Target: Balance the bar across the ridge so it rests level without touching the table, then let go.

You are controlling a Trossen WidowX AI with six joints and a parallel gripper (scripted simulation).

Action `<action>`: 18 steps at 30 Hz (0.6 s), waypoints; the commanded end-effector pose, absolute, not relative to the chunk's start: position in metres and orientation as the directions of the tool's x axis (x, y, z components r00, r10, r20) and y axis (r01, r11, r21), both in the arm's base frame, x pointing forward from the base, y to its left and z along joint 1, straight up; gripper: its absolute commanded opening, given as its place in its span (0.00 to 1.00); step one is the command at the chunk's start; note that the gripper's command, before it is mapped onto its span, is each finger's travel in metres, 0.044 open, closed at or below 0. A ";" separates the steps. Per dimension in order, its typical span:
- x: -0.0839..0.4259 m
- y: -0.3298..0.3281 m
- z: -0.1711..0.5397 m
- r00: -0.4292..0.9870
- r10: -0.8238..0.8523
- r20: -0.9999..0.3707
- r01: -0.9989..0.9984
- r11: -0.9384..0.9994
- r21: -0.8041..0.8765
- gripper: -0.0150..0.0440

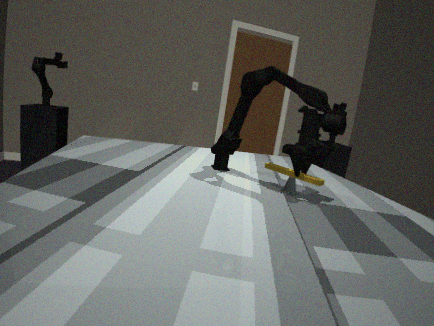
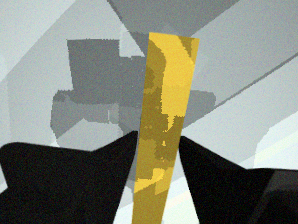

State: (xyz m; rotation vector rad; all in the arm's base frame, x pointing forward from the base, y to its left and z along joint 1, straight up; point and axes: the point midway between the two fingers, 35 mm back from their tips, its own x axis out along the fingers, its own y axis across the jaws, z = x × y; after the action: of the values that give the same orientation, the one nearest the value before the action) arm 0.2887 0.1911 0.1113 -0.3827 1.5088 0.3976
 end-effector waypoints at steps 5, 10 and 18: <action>0.289 0.191 0.111 0.023 0.016 -1.000 -0.479 0.878 0.003 0.61; 0.289 0.191 0.111 0.023 0.016 -1.000 -0.479 0.878 0.003 0.83; 0.290 0.192 0.118 0.024 0.016 -1.000 -0.479 0.878 0.003 1.00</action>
State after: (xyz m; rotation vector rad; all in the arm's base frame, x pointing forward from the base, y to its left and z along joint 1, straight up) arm 0.2884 0.1909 0.1118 -0.3832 1.5110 0.3973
